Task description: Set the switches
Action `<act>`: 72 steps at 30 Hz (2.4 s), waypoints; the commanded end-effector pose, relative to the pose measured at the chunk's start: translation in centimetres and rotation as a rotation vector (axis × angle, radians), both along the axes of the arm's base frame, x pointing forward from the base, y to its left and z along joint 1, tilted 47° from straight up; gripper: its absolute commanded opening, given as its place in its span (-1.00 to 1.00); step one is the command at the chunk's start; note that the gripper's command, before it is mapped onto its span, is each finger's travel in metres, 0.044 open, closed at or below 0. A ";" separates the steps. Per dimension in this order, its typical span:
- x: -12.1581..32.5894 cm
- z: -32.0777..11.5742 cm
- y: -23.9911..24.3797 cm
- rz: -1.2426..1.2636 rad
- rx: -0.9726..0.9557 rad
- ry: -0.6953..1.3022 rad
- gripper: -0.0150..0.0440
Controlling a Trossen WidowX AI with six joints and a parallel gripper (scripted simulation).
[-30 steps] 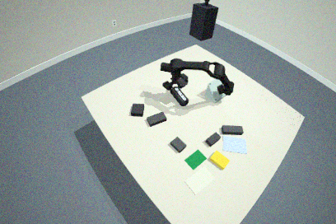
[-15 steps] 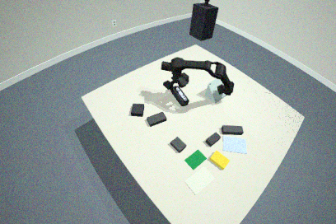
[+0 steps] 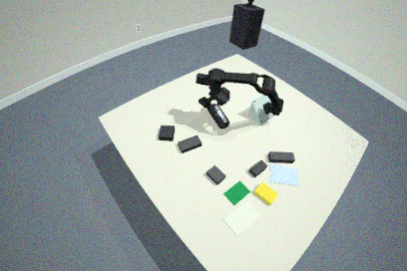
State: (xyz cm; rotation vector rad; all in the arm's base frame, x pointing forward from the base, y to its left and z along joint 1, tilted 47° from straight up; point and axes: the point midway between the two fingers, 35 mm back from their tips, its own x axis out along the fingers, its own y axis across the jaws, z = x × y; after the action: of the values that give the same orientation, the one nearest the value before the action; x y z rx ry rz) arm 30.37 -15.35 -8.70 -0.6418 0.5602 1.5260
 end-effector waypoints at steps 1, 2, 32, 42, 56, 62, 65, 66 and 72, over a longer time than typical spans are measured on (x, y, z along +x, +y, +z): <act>0.0 0.5 -0.1 0.003 -0.003 -0.005 0.65; 0.0 0.6 -0.1 0.003 -0.003 -0.005 0.65; -0.1 3.0 0.0 0.003 -0.002 -0.005 0.65; -0.1 3.9 0.1 0.003 -0.002 -0.004 0.65; -0.2 5.0 0.4 0.003 -0.001 -0.004 0.65; -0.2 5.5 0.5 0.003 -0.001 -0.004 0.65; -0.2 5.7 0.6 0.003 -0.001 -0.004 0.65; -0.2 5.8 0.6 0.003 -0.001 -0.004 0.65; -0.2 6.2 0.8 0.003 -0.001 -0.004 0.65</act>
State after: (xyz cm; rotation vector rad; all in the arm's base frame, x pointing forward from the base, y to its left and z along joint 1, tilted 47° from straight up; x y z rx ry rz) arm 30.19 -14.92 -2.82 -0.6602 0.5609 1.5257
